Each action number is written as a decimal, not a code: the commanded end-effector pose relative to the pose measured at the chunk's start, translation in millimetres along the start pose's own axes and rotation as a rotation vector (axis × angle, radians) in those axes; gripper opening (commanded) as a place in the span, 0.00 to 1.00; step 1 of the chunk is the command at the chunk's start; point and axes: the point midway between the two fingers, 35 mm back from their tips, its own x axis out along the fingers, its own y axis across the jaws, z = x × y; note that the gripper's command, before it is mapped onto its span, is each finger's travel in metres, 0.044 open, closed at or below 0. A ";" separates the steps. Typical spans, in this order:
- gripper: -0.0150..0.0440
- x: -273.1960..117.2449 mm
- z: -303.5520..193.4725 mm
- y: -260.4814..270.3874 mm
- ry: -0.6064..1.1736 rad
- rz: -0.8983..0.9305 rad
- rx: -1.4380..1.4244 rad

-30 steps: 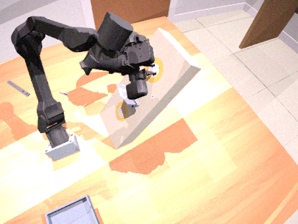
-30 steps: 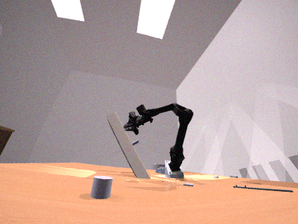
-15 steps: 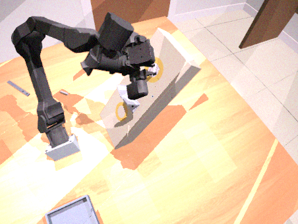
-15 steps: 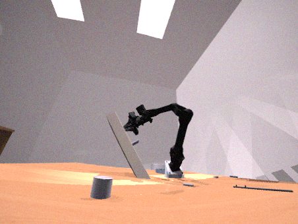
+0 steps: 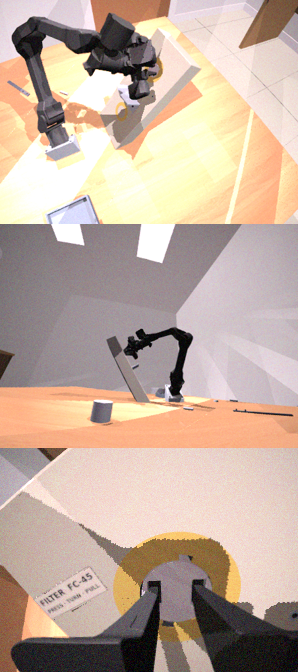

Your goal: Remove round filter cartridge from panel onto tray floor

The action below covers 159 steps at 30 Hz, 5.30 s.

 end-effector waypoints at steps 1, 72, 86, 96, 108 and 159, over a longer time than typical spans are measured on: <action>0.43 4.2 0.0 -1.3 -0.001 -0.004 0.006; 0.25 16.1 0.0 -1.2 0.001 -0.004 -1.129; 0.25 17.1 -0.1 -1.2 0.002 -0.004 -1.537; 0.25 18.1 0.0 -1.2 0.002 -0.004 -1.401; 0.25 18.1 0.0 -1.2 0.002 -0.004 -1.401; 0.25 -13.1 2.5 -5.0 -0.001 -0.005 -1.390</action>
